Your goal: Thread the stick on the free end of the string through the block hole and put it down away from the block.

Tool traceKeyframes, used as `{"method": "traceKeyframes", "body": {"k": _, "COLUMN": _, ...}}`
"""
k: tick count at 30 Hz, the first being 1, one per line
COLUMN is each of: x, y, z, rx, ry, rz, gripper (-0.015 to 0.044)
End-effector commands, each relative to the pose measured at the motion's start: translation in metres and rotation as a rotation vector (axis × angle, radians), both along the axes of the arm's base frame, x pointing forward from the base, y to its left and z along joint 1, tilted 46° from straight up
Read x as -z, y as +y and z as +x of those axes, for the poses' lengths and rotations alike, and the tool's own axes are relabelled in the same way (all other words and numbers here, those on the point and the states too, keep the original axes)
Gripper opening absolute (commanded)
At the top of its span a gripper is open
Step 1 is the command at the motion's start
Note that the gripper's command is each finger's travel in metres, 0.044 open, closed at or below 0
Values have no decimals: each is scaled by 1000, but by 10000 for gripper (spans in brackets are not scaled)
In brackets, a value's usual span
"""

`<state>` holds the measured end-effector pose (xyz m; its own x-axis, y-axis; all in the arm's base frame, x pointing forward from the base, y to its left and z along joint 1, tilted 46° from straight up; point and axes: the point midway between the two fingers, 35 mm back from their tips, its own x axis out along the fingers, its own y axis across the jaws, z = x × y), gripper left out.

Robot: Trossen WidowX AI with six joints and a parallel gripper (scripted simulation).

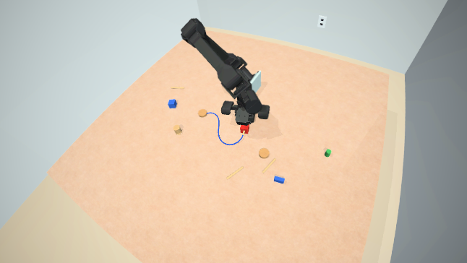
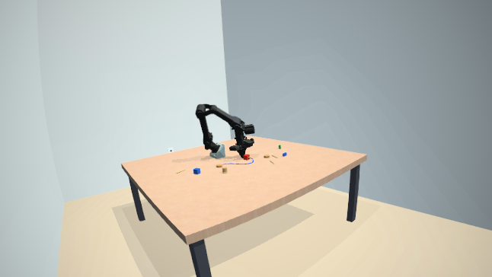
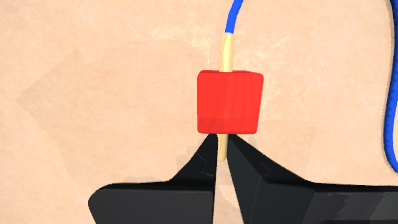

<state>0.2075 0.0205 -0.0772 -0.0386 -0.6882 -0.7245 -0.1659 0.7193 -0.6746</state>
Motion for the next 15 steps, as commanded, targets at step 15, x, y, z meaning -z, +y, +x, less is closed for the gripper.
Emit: {"method": "traceKeyframes", "body": {"k": 15, "x": -5, "y": 0, "z": -18, "rx": -4, "ry": -4, "rz": -9, "gripper": 0}}
